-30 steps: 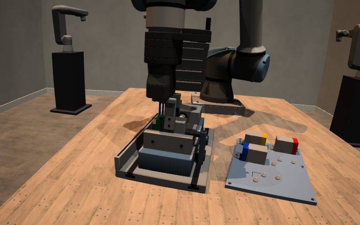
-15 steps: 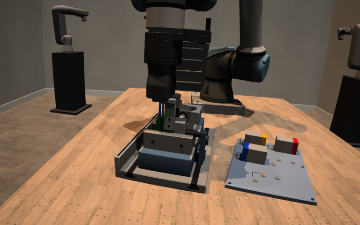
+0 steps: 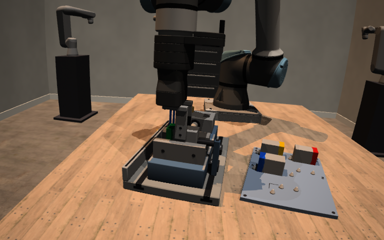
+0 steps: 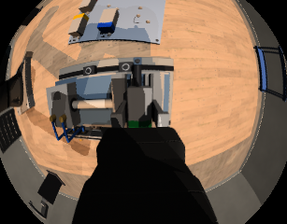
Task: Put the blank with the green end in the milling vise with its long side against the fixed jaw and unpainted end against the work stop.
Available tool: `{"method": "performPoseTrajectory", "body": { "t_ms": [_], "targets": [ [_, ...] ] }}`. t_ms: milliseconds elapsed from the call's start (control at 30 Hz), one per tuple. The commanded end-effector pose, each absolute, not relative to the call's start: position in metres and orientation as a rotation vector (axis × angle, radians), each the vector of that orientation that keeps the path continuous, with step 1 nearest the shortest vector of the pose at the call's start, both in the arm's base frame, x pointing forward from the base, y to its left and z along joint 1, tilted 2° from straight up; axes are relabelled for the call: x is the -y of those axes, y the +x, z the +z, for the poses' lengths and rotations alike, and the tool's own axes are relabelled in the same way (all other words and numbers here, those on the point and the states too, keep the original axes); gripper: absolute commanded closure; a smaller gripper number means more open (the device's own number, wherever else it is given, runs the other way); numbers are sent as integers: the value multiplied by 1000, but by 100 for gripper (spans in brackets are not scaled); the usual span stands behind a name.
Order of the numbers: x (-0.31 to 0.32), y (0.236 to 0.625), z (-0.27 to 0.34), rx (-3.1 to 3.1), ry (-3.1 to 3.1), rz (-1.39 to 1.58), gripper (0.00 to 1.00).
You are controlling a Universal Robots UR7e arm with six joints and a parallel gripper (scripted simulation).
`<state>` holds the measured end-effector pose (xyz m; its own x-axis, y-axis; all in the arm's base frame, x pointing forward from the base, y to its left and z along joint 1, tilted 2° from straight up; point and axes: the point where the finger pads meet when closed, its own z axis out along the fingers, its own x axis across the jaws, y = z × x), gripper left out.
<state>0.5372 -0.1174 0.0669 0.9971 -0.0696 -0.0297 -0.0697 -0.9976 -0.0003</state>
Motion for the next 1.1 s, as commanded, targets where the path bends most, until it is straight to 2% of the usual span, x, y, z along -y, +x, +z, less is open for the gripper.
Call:
{"method": "performPoseTrajectory", "body": {
  "t_ms": [0,500,533,1067],
  "targets": [
    [118,538,67,-109,-3139,44,100],
    [118,538,67,-109,-3139,44,100],
    [118,538,67,-109,-3139,44,0],
    [118,538,67,-109,-3139,44,0]
  ]
}}
